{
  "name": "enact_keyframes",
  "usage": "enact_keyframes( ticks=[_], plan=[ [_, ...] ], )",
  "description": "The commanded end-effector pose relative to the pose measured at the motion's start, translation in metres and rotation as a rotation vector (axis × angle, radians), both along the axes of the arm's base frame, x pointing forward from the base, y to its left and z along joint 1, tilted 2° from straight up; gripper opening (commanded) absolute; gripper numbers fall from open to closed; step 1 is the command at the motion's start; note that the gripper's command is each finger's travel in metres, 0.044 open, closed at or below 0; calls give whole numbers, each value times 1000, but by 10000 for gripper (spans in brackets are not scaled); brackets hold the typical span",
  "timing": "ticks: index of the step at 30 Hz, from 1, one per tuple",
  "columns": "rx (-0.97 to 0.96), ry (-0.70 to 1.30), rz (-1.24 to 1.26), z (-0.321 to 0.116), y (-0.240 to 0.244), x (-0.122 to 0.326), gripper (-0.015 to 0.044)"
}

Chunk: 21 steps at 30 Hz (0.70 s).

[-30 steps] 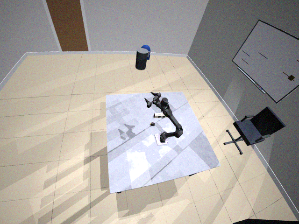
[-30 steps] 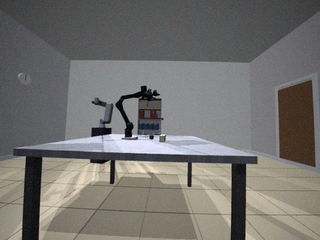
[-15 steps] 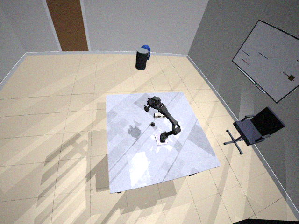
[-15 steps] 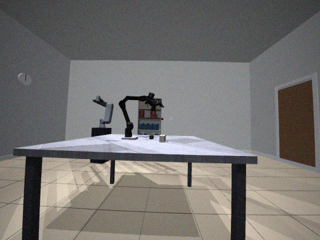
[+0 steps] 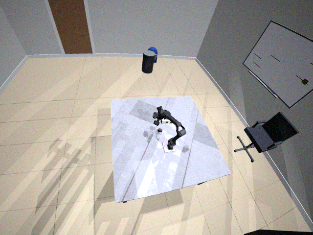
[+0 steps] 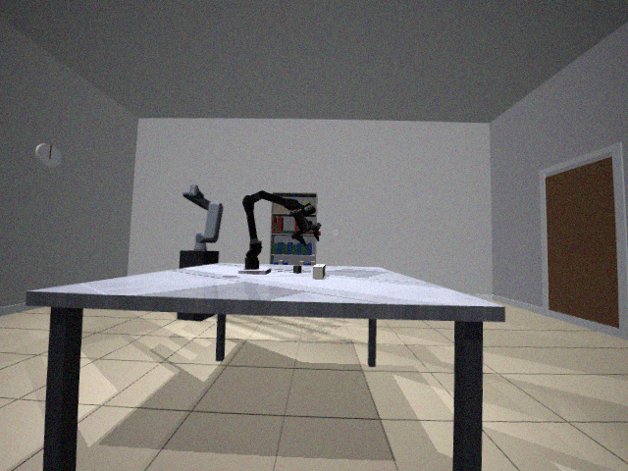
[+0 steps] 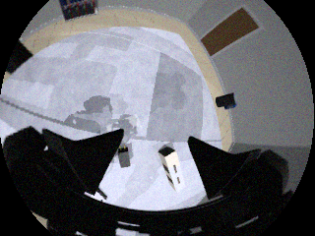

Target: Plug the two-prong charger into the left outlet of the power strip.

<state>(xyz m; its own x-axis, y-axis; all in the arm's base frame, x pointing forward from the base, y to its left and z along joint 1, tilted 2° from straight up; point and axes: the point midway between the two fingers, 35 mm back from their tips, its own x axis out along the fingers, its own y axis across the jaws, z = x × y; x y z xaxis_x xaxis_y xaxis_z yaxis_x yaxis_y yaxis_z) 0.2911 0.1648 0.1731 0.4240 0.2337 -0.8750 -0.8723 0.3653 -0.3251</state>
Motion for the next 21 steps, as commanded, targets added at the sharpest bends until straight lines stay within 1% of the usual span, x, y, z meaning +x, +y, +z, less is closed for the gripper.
enact_keyframes(
  ticks=[1, 5, 11, 21],
  plan=[
    [-163, 173, 44, -46, -27, -20, 440],
    [-273, 316, 90, -73, -48, -40, 440],
    [-351, 434, 132, -90, -63, -52, 440],
    [-358, 447, 137, -92, -65, -54, 440]
  ],
)
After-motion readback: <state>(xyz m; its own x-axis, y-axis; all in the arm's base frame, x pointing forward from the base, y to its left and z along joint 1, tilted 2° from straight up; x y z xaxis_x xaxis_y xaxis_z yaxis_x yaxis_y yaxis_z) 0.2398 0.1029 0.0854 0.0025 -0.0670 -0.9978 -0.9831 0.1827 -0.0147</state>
